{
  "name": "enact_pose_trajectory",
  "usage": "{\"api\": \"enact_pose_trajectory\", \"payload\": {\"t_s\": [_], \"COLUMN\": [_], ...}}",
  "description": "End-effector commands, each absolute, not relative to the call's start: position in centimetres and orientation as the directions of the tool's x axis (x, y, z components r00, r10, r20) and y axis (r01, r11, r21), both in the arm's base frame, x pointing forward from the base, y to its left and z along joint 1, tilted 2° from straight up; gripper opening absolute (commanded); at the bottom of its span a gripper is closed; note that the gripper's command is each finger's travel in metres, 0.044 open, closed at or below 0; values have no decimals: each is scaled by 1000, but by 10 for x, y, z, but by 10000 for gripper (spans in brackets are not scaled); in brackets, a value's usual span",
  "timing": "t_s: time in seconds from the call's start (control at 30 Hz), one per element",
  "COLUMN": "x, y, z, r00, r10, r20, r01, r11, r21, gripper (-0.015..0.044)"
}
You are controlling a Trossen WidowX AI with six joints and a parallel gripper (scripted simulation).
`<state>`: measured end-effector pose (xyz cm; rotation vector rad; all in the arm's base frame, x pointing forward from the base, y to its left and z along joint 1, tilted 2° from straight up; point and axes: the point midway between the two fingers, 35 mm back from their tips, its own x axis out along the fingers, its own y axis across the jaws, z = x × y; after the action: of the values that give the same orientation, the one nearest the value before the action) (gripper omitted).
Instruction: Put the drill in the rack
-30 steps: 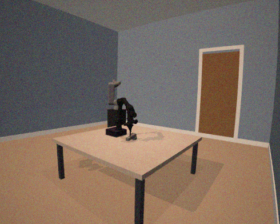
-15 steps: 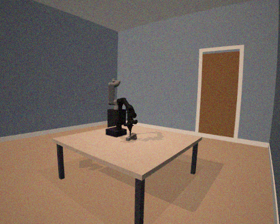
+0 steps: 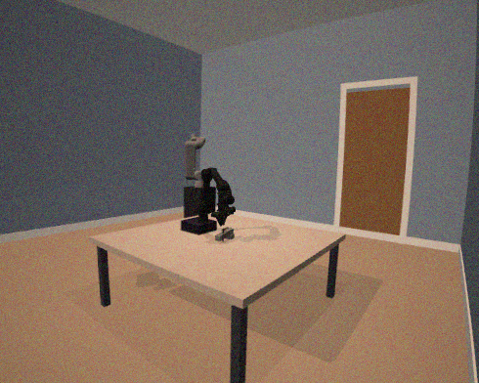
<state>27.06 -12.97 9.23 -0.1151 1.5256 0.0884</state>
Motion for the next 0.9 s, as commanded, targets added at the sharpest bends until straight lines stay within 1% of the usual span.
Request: {"api": "enact_pose_trajectory", "payload": {"t_s": [0.0,0.17,0.23,0.27,0.33,0.4,0.47,0.53,0.6,0.67,0.7,0.87], "x": [274,273,277,279,282,282,278,271,262,254,253,253], "y": [-130,-130,-122,-111,-83,-56,-29,-3,19,34,36,36], "z": [135,143,131,125,111,97,83,69,56,47,46,46], "r00": [65,65,71,70,69,67,66,65,63,63,63,63], "r10": [-28,-28,-26,-25,-22,-19,-17,-15,-14,-13,-13,-13], "r20": [-997,-997,-997,-997,-997,-998,-998,-998,-998,-998,-998,-998], "r01": [-128,-128,-207,-300,-521,-711,-860,-957,-996,-993,-990,-990], "r11": [991,991,977,953,852,700,507,284,56,-99,-125,-129], "r21": [-37,-37,-40,-45,-54,-61,-65,-66,-64,-61,-61,-61], "gripper": [236,367,420,440,440,440,440,440,440,440,440,440]}}
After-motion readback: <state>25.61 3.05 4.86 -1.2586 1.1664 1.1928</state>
